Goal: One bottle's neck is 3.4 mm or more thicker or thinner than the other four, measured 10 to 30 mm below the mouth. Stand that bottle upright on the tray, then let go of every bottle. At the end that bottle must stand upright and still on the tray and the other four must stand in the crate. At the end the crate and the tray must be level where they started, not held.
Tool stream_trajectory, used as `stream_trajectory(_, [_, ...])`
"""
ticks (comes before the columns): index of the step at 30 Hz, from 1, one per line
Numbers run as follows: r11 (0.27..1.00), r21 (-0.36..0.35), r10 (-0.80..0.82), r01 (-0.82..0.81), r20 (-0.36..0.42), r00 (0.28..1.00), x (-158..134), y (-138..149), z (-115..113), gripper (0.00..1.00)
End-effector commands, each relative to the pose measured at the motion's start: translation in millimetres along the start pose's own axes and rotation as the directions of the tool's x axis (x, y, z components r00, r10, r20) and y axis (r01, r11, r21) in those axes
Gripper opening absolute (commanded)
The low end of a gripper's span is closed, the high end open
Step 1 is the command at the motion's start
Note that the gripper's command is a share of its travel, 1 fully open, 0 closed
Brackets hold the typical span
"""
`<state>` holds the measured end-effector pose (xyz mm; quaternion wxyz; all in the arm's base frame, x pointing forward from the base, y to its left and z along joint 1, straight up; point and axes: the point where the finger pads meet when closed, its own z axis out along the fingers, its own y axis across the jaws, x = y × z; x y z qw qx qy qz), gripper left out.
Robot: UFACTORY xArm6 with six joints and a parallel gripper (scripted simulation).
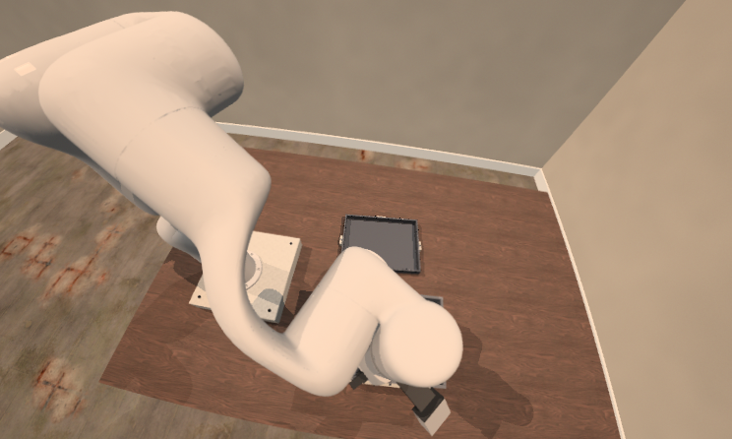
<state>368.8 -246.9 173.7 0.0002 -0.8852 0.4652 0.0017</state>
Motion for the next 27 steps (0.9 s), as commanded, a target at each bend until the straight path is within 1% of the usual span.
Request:
stream_trajectory(1, [1.0, 0.001, 0.0, 0.0, -0.003, 1.0, 1, 0, -12, 0.65])
stream_trajectory(10, [1.0, 0.001, 0.0, 0.0, -0.003, 1.0, 1, 0, -23, 0.65])
stream_trajectory(16, [1.0, 0.001, 0.0, 0.0, -0.003, 1.0, 1, 0, -24, 0.65])
stream_trajectory(17, [1.0, 0.001, 0.0, 0.0, -0.003, 1.0, 1, 0, -24, 0.0])
stream_trajectory(27, [1.0, 0.001, 0.0, 0.0, -0.003, 1.0, 1, 0, -24, 0.0])
